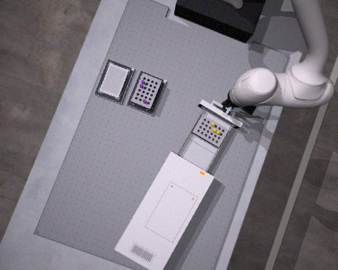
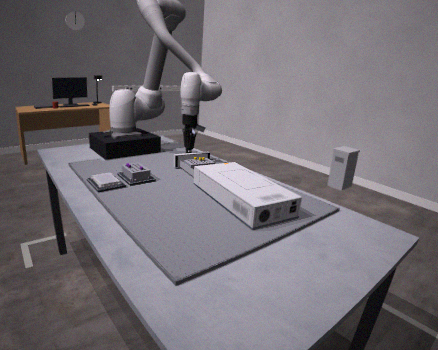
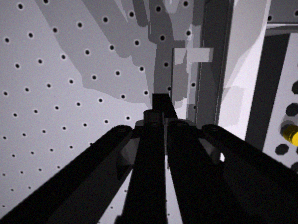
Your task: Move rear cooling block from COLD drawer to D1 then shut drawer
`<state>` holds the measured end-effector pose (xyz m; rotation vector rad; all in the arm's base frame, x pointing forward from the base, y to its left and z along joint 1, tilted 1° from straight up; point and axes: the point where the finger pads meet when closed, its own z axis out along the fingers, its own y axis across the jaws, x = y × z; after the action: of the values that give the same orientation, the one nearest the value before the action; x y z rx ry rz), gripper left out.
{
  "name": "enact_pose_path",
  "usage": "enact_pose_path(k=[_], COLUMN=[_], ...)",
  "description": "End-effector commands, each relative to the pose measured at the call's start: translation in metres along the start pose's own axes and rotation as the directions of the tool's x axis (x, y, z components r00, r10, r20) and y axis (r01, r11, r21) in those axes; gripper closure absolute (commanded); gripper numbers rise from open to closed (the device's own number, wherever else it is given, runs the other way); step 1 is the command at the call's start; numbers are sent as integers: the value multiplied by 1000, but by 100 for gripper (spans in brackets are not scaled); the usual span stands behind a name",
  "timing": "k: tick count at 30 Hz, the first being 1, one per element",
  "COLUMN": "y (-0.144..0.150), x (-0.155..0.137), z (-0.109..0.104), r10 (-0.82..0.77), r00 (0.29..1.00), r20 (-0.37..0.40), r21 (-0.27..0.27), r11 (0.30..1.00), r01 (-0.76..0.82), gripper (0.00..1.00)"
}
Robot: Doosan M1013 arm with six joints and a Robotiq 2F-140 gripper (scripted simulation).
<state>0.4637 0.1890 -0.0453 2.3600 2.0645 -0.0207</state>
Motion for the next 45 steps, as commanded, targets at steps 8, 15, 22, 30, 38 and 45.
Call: enact_pose_path(k=[8, 15, 22, 30, 38, 45], y=[15, 24, 31, 39, 47, 55], x=[-1, -1, -1, -1, -1, -1], z=[0, 0, 0, 0, 0, 0], r10=[-1, -1, -1, 2, -1, -1], r00=[1000, 1000, 1000, 1000, 1000, 1000], r20=[1, 1, 1, 0, 1, 1], r21=[1, 1, 1, -1, 1, 1], r11=[1000, 1000, 1000, 1000, 1000, 1000], r01=[1, 1, 1, -2, 1, 1], gripper=[90, 90, 90, 90, 90, 90])
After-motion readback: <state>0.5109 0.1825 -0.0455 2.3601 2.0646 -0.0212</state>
